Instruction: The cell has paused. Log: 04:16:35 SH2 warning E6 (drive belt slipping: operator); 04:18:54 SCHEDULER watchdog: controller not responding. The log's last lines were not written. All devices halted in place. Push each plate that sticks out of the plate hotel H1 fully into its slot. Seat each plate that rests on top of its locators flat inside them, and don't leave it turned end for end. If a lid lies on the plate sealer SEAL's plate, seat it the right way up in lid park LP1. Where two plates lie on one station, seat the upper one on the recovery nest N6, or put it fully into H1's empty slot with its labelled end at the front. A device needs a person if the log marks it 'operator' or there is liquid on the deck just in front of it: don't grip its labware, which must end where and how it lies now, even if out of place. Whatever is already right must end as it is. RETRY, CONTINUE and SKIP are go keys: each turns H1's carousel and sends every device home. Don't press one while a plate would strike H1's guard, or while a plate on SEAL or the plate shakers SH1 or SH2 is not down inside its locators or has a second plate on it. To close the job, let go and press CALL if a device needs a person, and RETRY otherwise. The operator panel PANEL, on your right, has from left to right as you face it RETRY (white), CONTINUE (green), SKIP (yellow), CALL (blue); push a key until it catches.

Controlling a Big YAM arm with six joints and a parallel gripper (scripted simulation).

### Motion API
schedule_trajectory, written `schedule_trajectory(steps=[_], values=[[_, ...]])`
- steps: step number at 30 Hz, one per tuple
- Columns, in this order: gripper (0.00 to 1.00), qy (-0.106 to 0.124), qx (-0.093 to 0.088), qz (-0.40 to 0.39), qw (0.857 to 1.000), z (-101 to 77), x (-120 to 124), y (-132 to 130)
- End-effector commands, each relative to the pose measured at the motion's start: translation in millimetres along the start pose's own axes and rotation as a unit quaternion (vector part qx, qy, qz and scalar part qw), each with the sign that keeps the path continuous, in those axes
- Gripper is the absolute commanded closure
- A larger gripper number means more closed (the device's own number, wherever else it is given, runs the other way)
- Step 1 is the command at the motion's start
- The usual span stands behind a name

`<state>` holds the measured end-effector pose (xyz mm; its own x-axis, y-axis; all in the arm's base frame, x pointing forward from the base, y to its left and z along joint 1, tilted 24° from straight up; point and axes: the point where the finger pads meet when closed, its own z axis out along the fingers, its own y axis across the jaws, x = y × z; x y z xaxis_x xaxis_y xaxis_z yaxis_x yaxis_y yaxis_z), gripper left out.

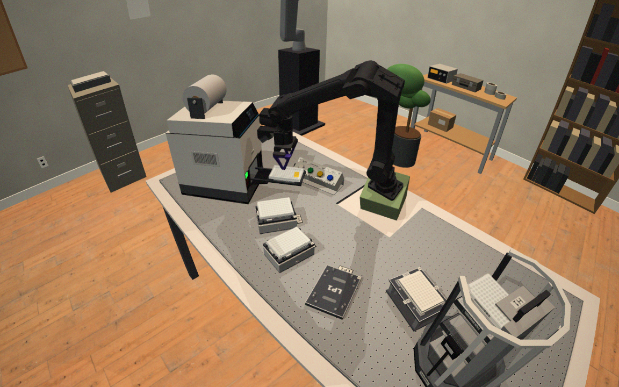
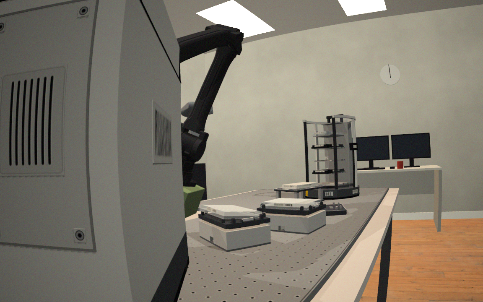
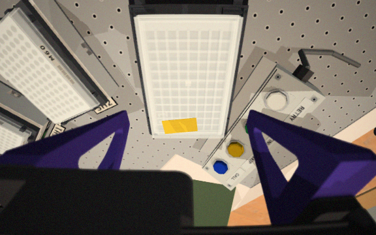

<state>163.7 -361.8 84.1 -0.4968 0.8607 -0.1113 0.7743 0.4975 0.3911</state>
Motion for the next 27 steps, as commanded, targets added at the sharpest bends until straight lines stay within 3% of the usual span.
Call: schedule_trajectory(steps=[1, 3, 5, 27], values=[[0.00, -0.018, 0.005, -0.003, 1.000, -9.6, -13.0, 0.0], [0.00, -0.018, 0.005, -0.003, 1.000, -9.7, -13.0, -0.1], [0.00, -0.002, 0.000, 0.002, 1.000, 8.9, -3.6, 2.3], [0.00, -0.001, 0.000, 0.002, 1.000, 35.7, -1.8, 2.9]])
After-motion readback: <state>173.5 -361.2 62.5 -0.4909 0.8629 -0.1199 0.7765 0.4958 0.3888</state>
